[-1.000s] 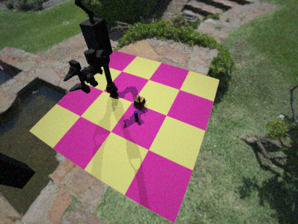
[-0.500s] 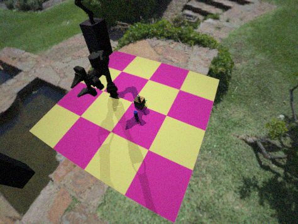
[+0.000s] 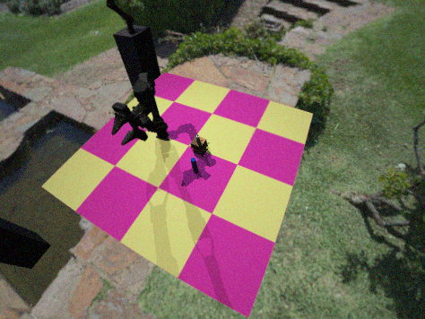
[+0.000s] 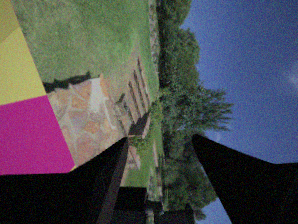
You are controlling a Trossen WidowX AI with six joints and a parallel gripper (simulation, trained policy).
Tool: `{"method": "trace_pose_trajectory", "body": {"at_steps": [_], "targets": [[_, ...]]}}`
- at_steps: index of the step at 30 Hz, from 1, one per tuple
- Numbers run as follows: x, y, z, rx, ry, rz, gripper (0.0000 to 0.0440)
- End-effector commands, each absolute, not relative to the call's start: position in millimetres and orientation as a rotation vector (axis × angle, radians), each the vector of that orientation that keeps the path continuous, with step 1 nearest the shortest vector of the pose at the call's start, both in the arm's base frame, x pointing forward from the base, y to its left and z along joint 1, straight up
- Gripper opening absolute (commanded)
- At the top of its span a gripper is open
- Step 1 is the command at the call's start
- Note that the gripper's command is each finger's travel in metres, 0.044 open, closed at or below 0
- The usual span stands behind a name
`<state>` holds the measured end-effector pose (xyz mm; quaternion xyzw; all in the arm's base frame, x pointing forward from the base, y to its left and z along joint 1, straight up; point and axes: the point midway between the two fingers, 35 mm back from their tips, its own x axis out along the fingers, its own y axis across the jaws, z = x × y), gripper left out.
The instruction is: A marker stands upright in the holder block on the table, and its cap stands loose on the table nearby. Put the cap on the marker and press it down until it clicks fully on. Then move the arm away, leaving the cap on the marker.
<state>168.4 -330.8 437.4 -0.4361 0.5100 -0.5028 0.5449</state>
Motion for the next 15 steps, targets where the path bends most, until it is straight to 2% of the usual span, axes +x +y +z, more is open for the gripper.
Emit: {"method": "trace_pose_trajectory", "body": {"at_steps": [1, 15], "targets": [[175.3, -330.8, 426.9, -1.018, 1.218, -1.164, 0.0305], [200.4, -322.8, 395.2, -0.959, 1.221, -1.057, 0.0306]]}}
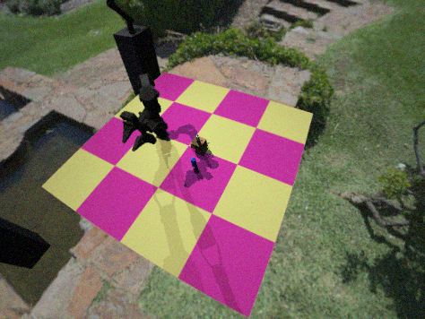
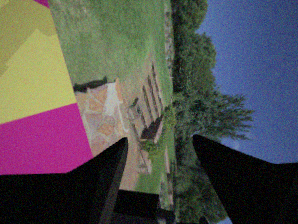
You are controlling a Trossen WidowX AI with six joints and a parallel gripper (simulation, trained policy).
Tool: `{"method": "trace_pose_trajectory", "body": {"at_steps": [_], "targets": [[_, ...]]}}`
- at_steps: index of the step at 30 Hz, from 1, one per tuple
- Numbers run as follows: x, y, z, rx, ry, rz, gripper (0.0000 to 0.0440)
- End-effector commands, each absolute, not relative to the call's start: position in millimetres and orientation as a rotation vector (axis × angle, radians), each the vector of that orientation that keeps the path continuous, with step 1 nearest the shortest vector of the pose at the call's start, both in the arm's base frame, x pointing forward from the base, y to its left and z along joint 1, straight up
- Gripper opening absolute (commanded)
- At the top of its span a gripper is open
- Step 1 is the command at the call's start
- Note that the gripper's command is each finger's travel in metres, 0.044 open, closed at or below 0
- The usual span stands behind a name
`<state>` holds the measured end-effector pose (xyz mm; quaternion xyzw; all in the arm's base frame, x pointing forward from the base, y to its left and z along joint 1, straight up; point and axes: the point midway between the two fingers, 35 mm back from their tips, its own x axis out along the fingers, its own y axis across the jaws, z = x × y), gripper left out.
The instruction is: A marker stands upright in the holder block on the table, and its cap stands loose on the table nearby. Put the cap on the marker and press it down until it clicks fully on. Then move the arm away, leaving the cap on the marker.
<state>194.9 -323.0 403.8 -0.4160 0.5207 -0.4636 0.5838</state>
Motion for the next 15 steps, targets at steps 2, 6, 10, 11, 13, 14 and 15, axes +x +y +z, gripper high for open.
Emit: {"method": "trace_pose_trajectory", "body": {"at_steps": [2, 6, 10, 11, 13, 14, 15], "targets": [[203.9, -321.5, 390.6, -0.95, 1.223, -1.042, 0.0306], [210.7, -318.8, 381.3, -0.931, 1.225, -1.012, 0.0307], [217.5, -315.9, 372.0, -0.913, 1.228, -0.982, 0.0307], [219.1, -315.1, 369.6, -0.908, 1.229, -0.975, 0.0307], [222.4, -313.6, 364.9, -0.898, 1.231, -0.96, 0.0308], [224.0, -312.8, 362.6, -0.893, 1.232, -0.952, 0.0308], [225.6, -312.0, 360.2, -0.888, 1.233, -0.945, 0.0308]]}}
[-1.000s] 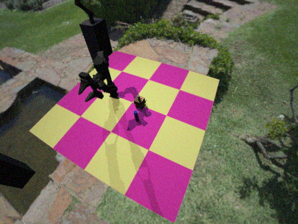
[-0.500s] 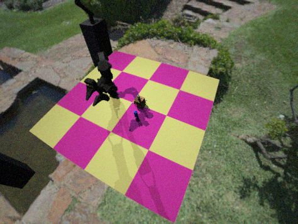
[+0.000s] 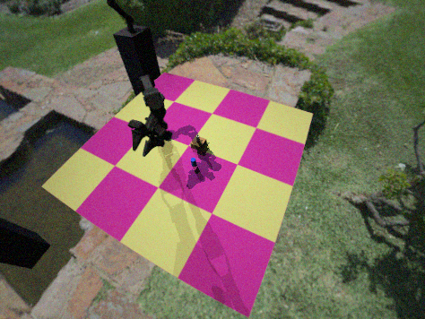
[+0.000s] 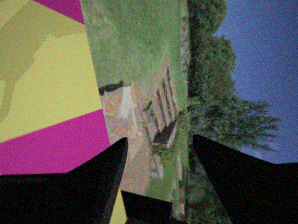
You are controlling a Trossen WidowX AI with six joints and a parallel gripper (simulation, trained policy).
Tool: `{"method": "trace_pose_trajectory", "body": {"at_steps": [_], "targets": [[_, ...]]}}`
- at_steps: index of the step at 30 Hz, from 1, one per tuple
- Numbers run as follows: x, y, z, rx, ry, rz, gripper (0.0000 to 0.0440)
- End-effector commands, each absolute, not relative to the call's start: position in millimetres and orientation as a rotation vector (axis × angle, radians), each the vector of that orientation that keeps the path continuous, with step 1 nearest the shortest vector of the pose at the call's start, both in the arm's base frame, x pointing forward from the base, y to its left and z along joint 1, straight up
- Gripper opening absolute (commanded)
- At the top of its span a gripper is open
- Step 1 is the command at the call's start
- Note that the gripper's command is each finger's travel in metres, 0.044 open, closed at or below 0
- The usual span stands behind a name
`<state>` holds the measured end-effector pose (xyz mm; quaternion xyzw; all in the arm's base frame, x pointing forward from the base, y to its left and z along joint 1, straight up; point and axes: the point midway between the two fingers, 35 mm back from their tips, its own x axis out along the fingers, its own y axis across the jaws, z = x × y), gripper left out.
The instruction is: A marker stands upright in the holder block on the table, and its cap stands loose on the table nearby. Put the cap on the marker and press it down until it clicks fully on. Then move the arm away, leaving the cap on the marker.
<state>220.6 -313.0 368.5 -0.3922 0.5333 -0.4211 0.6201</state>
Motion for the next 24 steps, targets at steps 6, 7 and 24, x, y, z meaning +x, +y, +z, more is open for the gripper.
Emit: {"method": "trace_pose_trajectory", "body": {"at_steps": [6, 7, 24], "targets": [[235.2, -307.0, 346.0, -0.857, 1.24, -0.901, 0.0308], [236.8, -306.1, 343.6, -0.852, 1.241, -0.893, 0.0308], [261.6, -289.4, 303.0, -0.755, 1.269, -0.772, 0.0309]]}}
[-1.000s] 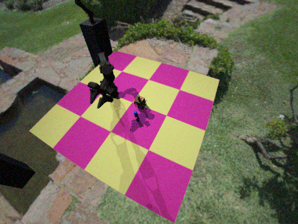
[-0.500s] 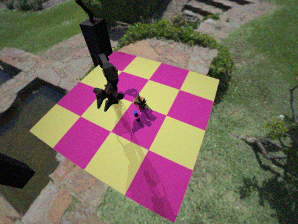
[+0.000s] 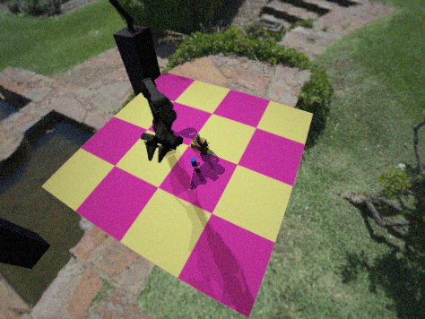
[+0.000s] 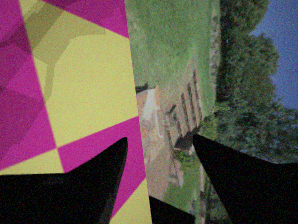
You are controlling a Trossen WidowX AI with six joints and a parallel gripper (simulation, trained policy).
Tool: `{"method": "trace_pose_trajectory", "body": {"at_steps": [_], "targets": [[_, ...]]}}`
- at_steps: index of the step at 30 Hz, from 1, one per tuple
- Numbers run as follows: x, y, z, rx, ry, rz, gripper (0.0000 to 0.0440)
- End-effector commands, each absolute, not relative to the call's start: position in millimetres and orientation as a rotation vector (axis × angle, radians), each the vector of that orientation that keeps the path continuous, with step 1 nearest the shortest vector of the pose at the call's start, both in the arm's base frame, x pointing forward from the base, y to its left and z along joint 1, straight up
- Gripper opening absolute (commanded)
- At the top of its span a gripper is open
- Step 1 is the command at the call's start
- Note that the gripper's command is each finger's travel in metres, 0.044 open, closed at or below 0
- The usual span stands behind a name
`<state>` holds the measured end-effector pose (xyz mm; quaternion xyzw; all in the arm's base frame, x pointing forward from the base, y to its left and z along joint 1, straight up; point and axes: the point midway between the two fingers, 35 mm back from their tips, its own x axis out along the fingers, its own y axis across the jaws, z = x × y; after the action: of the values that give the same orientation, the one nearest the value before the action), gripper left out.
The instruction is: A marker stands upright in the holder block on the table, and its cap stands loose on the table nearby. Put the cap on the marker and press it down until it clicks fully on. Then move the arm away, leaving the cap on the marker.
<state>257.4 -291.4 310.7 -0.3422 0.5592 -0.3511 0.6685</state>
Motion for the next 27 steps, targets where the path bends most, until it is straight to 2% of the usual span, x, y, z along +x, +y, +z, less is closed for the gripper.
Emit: {"method": "trace_pose_trajectory", "body": {"at_steps": [1, 27], "targets": [[262.9, -288.3, 300.6, -0.749, 1.271, -0.765, 0.0309], [292.8, -256.5, 240.7, -0.573, 1.338, -0.597, 0.031]]}}
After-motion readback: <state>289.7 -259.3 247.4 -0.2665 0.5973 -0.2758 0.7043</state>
